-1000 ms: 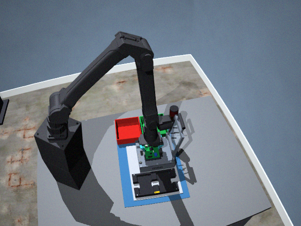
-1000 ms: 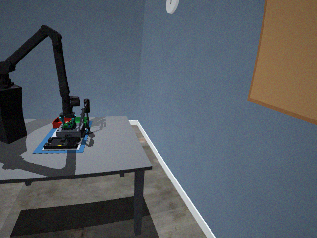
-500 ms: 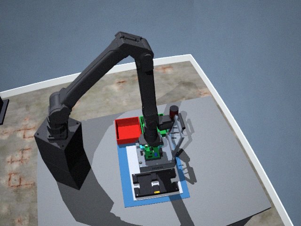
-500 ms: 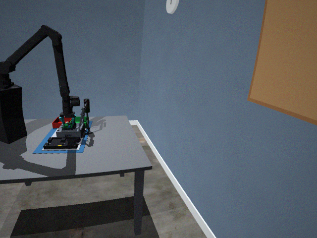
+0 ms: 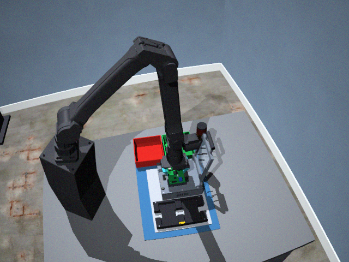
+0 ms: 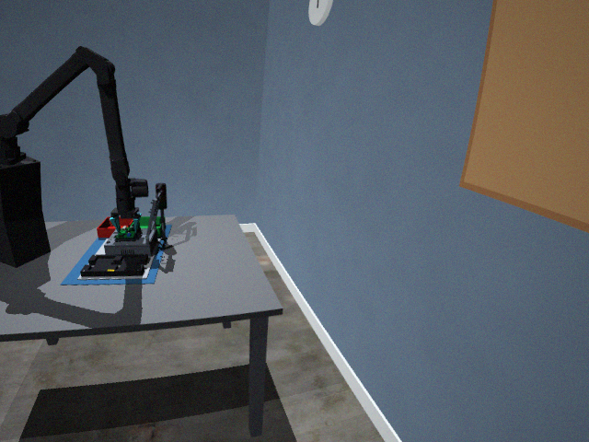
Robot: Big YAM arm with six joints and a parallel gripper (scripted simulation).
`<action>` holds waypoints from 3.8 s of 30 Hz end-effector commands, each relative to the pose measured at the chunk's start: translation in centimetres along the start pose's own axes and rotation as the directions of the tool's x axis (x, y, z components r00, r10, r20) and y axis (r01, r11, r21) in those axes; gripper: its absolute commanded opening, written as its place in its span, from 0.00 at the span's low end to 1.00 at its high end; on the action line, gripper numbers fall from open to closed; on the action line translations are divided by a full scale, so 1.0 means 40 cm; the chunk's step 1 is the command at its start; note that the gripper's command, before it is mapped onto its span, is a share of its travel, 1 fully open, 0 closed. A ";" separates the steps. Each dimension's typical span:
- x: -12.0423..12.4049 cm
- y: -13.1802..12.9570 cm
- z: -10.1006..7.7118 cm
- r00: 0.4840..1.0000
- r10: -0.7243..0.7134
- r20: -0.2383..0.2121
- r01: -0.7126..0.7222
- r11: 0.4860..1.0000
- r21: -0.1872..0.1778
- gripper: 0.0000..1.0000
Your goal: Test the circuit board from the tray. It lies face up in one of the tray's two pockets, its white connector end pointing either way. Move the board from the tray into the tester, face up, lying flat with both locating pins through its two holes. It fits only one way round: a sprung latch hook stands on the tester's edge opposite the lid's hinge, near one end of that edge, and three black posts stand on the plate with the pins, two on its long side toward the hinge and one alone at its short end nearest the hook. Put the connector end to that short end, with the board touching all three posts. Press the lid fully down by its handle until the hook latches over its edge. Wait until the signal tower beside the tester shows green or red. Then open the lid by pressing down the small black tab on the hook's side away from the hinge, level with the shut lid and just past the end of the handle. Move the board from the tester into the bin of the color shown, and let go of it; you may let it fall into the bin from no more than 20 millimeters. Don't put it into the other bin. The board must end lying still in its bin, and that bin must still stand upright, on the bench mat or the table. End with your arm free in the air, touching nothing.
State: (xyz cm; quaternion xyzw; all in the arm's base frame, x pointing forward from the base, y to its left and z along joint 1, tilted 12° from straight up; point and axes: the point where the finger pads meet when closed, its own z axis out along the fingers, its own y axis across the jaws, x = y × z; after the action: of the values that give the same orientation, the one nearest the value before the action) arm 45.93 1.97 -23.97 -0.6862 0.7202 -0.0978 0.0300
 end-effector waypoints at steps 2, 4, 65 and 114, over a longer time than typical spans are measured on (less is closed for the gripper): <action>0.009 -0.009 0.015 1.000 0.004 0.002 -0.004 1.000 -0.001 0.72; 0.009 -0.009 0.015 1.000 0.004 0.002 -0.004 1.000 -0.001 0.72; 0.008 -0.008 0.019 1.000 0.003 0.001 -0.003 1.000 -0.003 0.72; 0.009 -0.006 0.022 1.000 0.004 0.002 -0.004 1.000 0.000 0.92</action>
State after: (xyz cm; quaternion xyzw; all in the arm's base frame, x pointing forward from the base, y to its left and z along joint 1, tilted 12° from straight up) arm 46.09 1.94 -24.32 -0.6863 0.7202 -0.0971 0.0293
